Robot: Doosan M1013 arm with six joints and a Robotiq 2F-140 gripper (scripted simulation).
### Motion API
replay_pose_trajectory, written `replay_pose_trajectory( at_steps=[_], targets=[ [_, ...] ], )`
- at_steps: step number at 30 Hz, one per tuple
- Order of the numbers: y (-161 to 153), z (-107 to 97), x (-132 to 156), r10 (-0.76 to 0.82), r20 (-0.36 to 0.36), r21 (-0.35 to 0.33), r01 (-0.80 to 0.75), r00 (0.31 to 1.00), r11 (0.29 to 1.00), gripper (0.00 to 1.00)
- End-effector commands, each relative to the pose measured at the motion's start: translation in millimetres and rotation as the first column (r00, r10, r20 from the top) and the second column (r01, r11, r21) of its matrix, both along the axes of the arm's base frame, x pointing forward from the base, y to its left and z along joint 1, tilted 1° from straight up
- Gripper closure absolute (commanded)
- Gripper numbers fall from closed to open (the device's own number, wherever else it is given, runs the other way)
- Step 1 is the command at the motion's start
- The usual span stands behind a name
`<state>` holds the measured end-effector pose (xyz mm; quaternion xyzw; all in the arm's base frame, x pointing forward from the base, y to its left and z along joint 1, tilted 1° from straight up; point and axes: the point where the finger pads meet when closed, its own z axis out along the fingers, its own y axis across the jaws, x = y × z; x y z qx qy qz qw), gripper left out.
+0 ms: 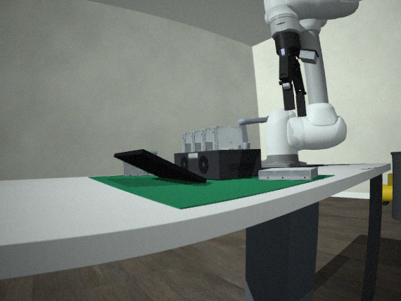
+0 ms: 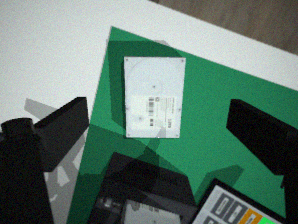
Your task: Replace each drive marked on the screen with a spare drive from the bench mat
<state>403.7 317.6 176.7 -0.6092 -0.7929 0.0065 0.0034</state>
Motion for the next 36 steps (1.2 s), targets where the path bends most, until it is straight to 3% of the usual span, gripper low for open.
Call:
replay_pose_trajectory(
  at_steps=[1, 17, 29, 36],
  targets=[
    [0, -10, 0, 0.000, 0.001, 0.001, 0.000, 1.000, 1.000, 0.11],
    [0, -86, 0, 0.000, 0.001, 0.001, 0.000, 1.000, 1.000, 0.11],
    [-1, -117, -1, 0.000, 0.001, 0.001, 0.000, 1.000, 1.000, 0.11],
    [-1, -124, -1, 0.000, 0.001, 0.001, 0.000, 1.000, 1.000, 0.11]
  ],
)
